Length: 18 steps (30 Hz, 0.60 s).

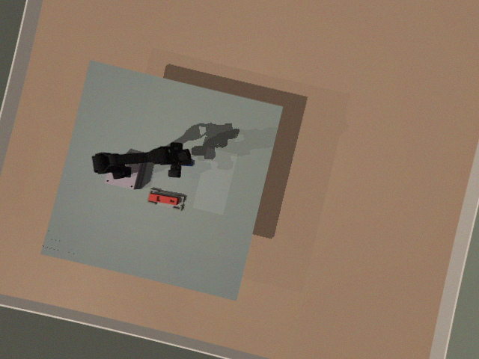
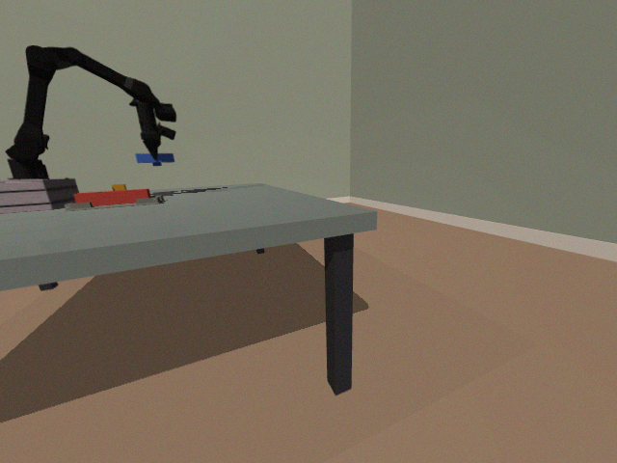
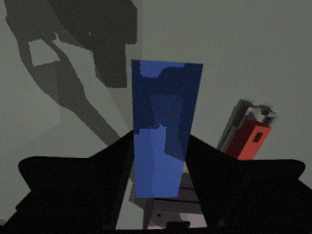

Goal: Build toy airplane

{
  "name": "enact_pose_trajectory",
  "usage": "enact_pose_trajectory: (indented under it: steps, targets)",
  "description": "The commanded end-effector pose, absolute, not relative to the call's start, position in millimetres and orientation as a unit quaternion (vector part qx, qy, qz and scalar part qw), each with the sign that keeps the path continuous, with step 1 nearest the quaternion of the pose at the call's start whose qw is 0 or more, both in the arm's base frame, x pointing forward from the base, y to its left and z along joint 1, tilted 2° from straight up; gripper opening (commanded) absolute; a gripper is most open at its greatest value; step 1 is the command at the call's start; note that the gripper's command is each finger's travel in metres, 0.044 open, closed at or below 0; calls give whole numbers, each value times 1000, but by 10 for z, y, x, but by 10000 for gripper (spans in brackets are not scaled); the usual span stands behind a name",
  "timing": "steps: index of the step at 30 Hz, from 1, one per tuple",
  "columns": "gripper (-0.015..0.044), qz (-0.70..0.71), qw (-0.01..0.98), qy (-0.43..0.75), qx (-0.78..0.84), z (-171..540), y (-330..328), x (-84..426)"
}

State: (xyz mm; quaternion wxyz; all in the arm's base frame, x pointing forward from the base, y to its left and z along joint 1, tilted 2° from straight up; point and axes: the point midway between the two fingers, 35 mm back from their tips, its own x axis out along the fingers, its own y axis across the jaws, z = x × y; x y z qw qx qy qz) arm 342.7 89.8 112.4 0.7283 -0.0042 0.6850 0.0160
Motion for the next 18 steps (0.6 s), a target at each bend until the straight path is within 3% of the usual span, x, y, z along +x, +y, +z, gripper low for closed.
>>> enact_pose_trajectory:
  steps: [1,18]
  targets:
    - [0,30,728,685,-21,1123,771,3415]
    - [0,114,718,677,-114,1039,222,3330]
